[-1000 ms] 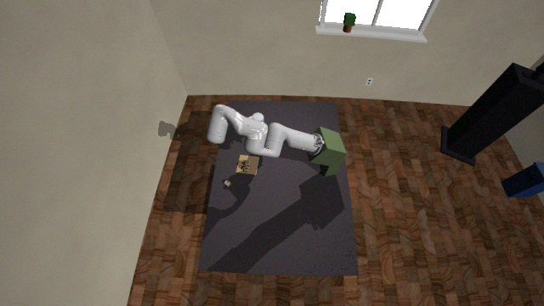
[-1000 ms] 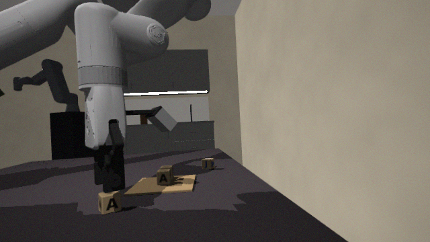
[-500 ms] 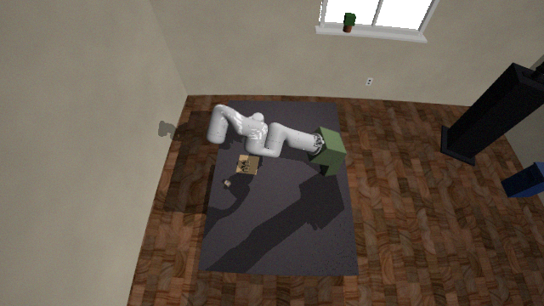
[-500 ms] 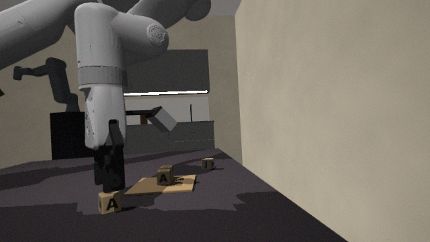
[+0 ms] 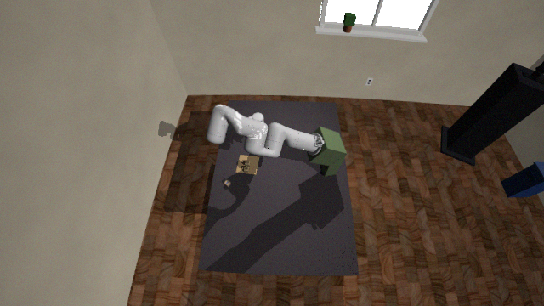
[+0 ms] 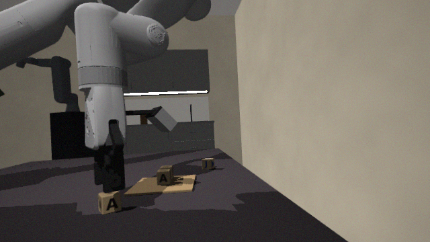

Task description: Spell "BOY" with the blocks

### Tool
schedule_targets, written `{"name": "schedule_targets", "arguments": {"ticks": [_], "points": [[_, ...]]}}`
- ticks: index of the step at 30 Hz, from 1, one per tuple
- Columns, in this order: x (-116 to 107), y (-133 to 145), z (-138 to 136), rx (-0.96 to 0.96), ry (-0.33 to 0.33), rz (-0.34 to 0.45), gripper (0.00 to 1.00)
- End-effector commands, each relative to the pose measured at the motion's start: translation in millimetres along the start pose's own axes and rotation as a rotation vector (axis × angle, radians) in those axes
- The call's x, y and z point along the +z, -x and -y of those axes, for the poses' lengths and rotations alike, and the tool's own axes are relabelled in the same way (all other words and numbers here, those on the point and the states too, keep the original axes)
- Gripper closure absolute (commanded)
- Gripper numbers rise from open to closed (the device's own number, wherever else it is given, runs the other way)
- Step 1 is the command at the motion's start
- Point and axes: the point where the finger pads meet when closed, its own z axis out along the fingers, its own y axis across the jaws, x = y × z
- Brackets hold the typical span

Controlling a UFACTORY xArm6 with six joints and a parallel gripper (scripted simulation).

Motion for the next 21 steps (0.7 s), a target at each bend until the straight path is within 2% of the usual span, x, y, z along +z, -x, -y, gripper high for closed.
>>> {"name": "schedule_targets", "arguments": {"ticks": [1,11,21], "points": [[0,0,0,0.0,0.001,0.0,0.31],[1,0,0,0.0,0.001,0.0,0.31],[12,0,0,0.0,0.001,0.0,0.31]]}}
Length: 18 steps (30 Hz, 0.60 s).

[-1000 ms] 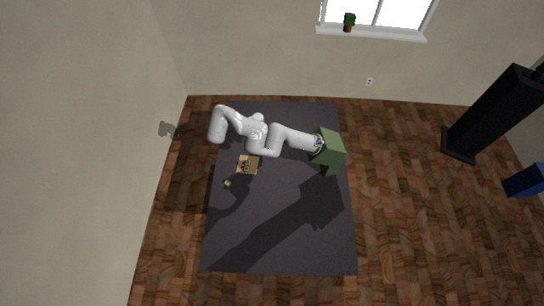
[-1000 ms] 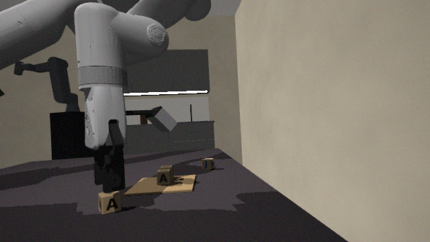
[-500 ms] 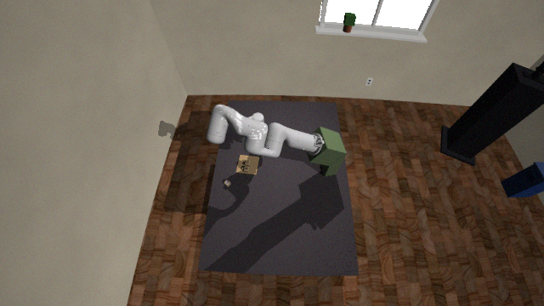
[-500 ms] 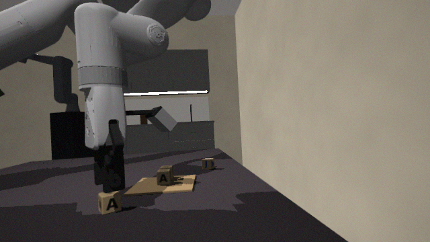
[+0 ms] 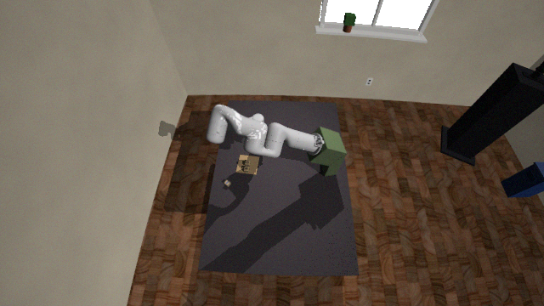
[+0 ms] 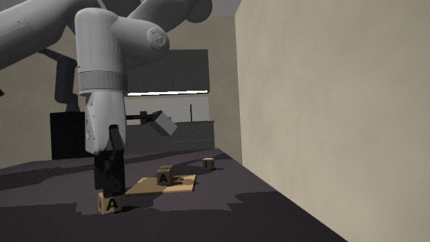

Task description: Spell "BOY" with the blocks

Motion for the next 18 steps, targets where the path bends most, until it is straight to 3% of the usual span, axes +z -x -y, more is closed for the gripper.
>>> {"name": "schedule_targets", "arguments": {"ticks": [1,18], "points": [[6,0,0,0.0,0.001,0.0,0.31],[26,0,0,0.0,0.001,0.0,0.31]]}}
